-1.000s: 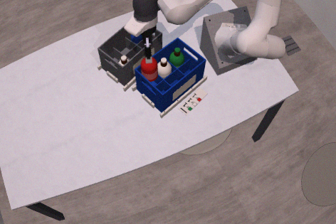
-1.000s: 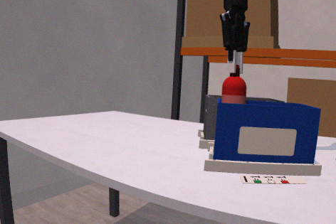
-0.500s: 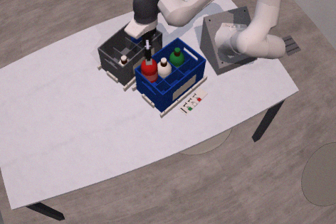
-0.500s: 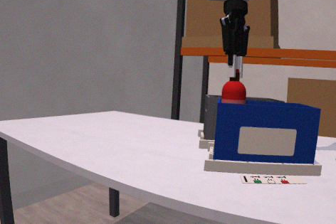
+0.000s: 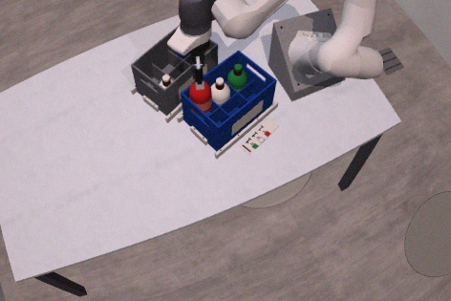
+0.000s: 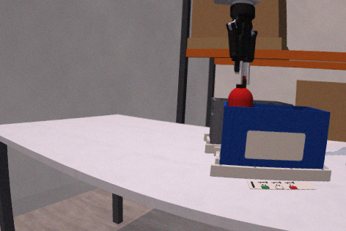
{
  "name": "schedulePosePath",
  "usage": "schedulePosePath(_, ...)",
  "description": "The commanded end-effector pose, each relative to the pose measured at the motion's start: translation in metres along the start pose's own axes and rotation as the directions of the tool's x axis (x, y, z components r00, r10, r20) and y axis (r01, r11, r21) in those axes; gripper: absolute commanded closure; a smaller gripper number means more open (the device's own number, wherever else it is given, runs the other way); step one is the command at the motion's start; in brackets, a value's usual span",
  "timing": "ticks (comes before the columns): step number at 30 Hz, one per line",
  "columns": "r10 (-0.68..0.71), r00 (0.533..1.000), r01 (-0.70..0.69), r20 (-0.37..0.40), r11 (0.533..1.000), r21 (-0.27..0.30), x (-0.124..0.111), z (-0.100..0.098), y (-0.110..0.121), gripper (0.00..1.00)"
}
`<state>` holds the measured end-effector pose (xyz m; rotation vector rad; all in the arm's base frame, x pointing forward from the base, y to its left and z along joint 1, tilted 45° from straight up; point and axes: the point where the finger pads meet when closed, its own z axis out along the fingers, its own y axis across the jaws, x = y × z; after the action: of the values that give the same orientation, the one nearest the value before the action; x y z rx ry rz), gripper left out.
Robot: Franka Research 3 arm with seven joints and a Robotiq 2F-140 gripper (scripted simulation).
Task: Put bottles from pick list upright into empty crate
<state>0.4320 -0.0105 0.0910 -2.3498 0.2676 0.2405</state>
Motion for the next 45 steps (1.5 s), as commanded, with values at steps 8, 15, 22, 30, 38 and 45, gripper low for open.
schedulePosePath(8,0.010,1.000,-0.010,-0.015,1.000,0.000,0.005,0.006,0.001,1.00)
schedulePosePath(15,0.010,1.000,-0.010,-0.015,1.000,0.000,0.005,0.013,0.001,1.00)
schedulePosePath(22,0.010,1.000,-0.010,-0.015,1.000,0.000,0.005,0.020,0.001,1.00)
schedulePosePath(30,0.010,1.000,-0.010,-0.015,1.000,0.000,0.005,0.026,0.001,1.00)
schedulePosePath(38,0.010,1.000,-0.010,-0.015,1.000,0.000,0.005,0.034,0.001,1.00)
schedulePosePath(45,0.010,1.000,-0.010,-0.015,1.000,0.000,0.005,0.039,0.001,1.00)
